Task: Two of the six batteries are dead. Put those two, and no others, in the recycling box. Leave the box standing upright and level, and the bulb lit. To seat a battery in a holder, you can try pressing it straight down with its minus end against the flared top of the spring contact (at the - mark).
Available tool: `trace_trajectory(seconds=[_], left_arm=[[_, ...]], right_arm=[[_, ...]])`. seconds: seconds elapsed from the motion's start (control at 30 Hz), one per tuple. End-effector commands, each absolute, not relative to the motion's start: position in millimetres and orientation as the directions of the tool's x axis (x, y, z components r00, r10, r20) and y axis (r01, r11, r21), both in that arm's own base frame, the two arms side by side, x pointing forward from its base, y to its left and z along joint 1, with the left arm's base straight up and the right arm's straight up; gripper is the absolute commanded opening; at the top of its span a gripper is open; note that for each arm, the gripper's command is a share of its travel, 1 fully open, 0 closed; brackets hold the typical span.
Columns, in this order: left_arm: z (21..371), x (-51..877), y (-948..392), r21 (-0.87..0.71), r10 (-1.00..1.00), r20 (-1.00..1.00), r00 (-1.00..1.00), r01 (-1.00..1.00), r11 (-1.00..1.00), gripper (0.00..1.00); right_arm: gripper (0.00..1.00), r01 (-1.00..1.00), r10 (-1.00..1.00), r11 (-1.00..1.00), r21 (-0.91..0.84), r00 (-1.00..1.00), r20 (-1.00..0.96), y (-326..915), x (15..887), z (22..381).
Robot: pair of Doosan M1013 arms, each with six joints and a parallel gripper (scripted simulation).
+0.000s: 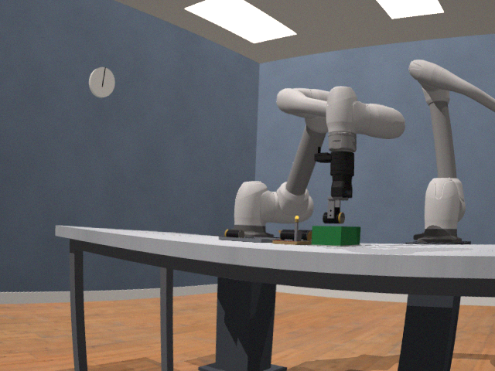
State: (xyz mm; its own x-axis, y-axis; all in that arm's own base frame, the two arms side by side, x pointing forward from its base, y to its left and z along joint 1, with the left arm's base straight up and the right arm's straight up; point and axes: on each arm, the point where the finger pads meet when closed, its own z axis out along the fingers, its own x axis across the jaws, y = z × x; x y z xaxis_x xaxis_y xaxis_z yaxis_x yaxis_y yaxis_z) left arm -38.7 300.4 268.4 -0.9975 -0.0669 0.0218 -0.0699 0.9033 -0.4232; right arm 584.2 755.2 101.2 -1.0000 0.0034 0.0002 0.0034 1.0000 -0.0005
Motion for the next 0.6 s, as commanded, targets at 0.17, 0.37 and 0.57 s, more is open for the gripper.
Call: trace_trajectory(seconds=[0.17,0.37,0.57], left_arm=[[268.9,-38.8,300.8,-0.422,-0.067,0.022,-0.998,-0.070,0.904,1.00],[268.9,-38.8,300.8,-0.422,-0.067,0.022,-0.998,-0.070,0.904,1.00],[268.9,-38.8,300.8,-0.422,-0.067,0.022,-0.998,-0.070,0.904,1.00]], right_arm=[[0.57,0.004,0.004,1.000,0.003,-1.000,-0.001,756.0,584.5,103.9],[0.57,0.004,0.004,1.000,0.003,-1.000,-0.001,756.0,584.5,103.9],[0.57,0.004,0.004,1.000,0.003,-1.000,-0.001,756.0,584.5,98.0]])
